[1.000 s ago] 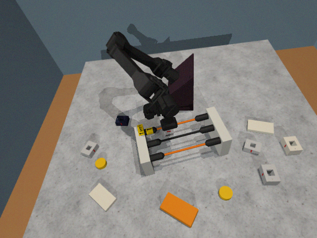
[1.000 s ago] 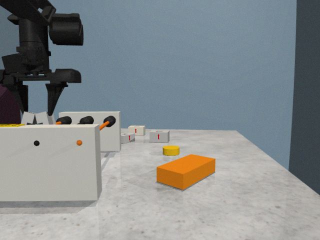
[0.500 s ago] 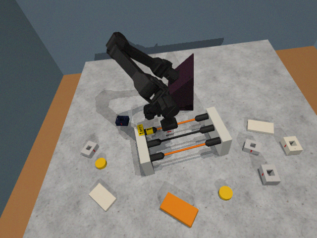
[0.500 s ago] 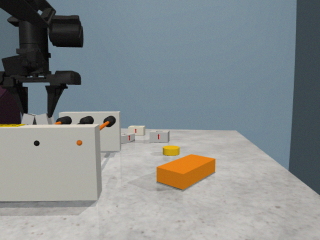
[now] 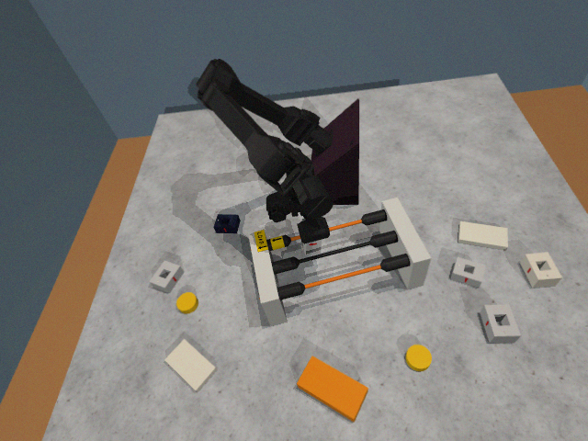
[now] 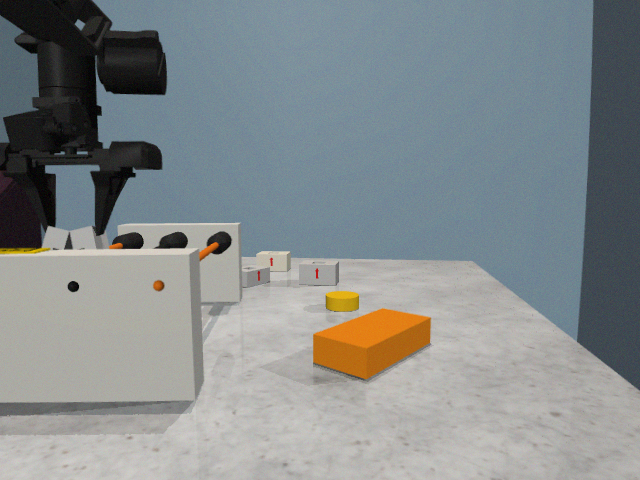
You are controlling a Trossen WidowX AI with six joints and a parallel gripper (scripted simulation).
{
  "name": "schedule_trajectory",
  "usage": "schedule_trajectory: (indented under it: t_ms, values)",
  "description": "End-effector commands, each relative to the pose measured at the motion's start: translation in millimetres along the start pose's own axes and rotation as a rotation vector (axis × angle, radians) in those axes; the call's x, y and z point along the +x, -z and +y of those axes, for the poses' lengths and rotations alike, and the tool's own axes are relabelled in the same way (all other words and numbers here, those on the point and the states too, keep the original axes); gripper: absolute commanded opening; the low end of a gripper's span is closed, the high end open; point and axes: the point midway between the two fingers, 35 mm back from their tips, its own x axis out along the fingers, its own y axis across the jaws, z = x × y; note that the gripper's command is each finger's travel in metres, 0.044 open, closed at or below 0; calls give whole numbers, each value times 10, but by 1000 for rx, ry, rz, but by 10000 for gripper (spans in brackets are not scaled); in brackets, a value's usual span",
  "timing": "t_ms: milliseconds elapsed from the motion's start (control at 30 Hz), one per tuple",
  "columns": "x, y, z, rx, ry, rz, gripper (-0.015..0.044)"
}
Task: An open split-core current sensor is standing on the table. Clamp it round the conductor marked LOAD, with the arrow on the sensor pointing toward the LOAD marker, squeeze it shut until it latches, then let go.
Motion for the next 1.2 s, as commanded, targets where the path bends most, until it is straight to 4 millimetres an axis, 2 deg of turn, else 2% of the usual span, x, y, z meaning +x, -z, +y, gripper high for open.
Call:
schedule_trajectory:
  t_ms: [0,533,1067,1100,1167]
  values:
    - [-8,-3,5,3,-2,1,0]
    - [-8,-3,5,3,-2,1,0]
    - [-8,-3,5,3,-2,1,420]
    - [-8,-3,5,3,-2,1,440]
    - [-8,-3,5,3,-2,1,440]
